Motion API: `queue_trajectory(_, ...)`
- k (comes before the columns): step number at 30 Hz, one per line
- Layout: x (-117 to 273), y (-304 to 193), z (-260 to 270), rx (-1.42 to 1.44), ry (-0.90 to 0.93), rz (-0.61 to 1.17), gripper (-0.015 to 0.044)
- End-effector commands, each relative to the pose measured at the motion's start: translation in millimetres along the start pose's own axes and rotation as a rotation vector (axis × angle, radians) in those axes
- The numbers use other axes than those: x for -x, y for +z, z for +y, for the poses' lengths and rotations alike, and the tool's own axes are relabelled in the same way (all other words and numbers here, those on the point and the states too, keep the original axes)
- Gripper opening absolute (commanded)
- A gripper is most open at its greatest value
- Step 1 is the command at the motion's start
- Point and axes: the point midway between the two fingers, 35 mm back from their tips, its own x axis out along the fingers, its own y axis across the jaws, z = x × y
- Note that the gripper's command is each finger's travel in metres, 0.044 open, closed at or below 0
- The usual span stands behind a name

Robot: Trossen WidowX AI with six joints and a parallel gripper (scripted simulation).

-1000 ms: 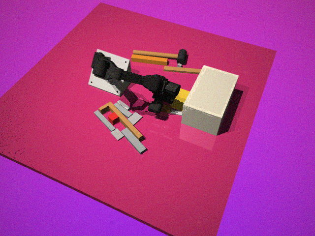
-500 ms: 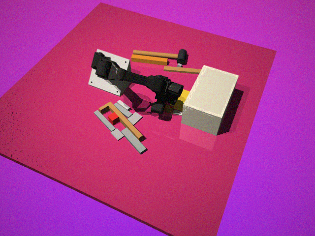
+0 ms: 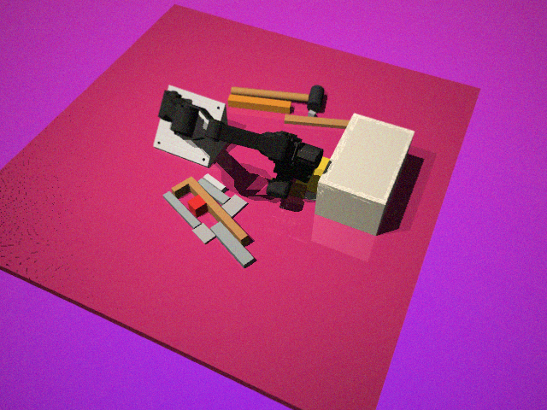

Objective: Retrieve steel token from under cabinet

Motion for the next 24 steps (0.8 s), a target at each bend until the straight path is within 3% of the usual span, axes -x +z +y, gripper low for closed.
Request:
queue_trajectory(1, 0.2, 5.7, 0.4, -0.005, -0.003, -0.002, 0.0000)
queue_trajectory(24, -2.6, 13.3, 19.0, -0.005, -0.002, -0.003, 0.0000)
